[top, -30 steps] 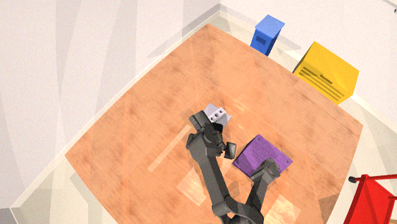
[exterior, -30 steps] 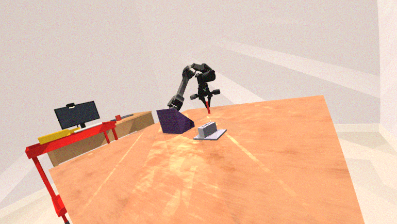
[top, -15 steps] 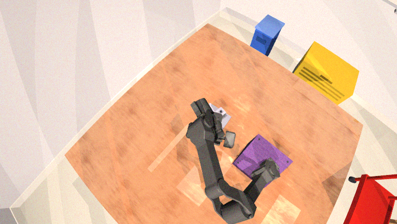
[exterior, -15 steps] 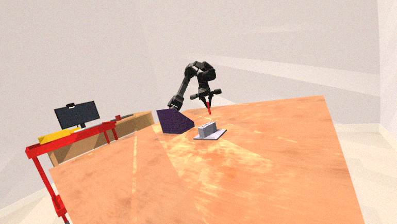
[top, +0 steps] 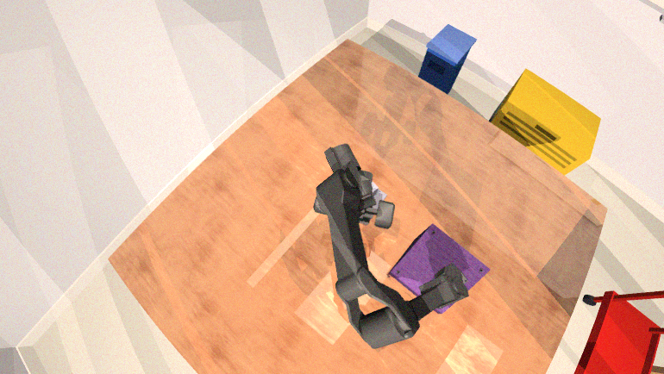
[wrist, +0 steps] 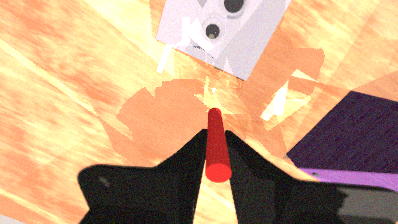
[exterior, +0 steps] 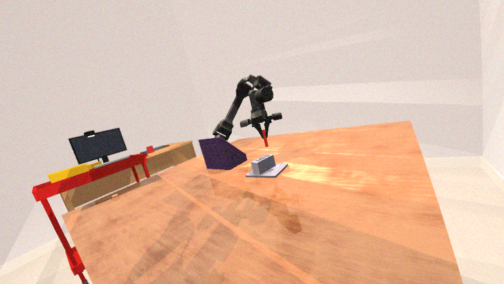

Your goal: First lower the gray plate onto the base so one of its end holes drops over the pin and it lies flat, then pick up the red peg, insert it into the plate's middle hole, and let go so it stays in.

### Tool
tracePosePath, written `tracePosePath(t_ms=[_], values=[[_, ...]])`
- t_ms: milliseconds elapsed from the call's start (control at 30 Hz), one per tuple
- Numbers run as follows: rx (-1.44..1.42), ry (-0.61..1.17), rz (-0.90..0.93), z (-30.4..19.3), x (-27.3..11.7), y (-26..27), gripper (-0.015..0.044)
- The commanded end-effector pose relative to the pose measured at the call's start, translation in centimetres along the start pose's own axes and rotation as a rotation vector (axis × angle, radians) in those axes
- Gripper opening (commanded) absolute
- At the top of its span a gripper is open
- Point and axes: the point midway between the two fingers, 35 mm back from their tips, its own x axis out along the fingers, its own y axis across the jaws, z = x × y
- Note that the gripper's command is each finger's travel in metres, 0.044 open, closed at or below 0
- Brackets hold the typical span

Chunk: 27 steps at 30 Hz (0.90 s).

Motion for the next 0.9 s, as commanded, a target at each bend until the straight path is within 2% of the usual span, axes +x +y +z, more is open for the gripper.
tracePosePath(t_ms=[0, 867], values=[[-0.006, -0.006, 0.002, 1.2, -0.1, 0.1, 0.0000], [-0.012, -0.001, 0.006, 9.5, 0.4, -0.9, 0.0000]])
